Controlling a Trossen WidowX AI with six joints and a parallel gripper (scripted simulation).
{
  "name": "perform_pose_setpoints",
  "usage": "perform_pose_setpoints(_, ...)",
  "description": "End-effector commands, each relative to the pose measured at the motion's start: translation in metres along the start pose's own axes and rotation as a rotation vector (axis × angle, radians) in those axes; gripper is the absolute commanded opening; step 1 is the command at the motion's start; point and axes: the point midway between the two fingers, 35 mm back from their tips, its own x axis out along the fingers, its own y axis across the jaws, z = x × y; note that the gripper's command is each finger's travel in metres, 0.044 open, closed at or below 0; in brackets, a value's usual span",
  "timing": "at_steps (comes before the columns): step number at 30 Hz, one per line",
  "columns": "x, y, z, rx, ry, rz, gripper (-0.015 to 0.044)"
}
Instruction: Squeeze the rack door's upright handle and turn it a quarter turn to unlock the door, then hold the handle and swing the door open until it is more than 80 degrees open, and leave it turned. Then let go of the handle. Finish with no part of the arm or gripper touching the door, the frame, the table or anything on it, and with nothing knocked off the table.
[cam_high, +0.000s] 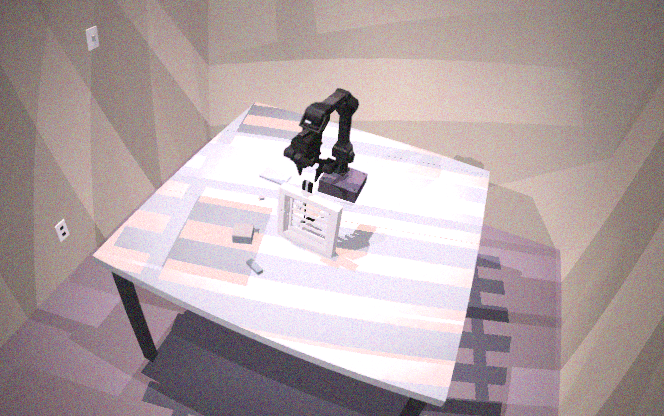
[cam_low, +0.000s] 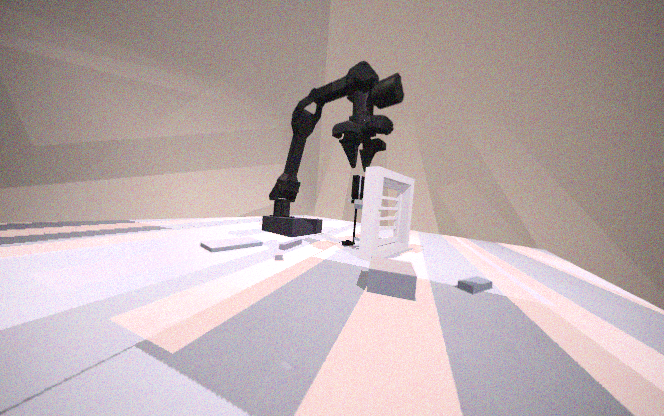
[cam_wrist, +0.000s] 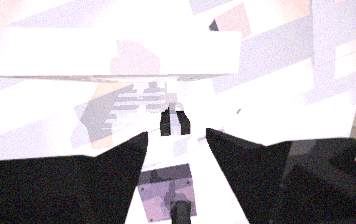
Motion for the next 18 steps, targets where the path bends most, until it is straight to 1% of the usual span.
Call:
perform_pose_setpoints(1, 0.01, 0.001, 0.0, 0.004, 0.018, 0.006, 0.0286)
perform_pose_setpoints(18, 0.038, 0.001, 0.0, 0.003, 0.031, 0.008, 0.0286)
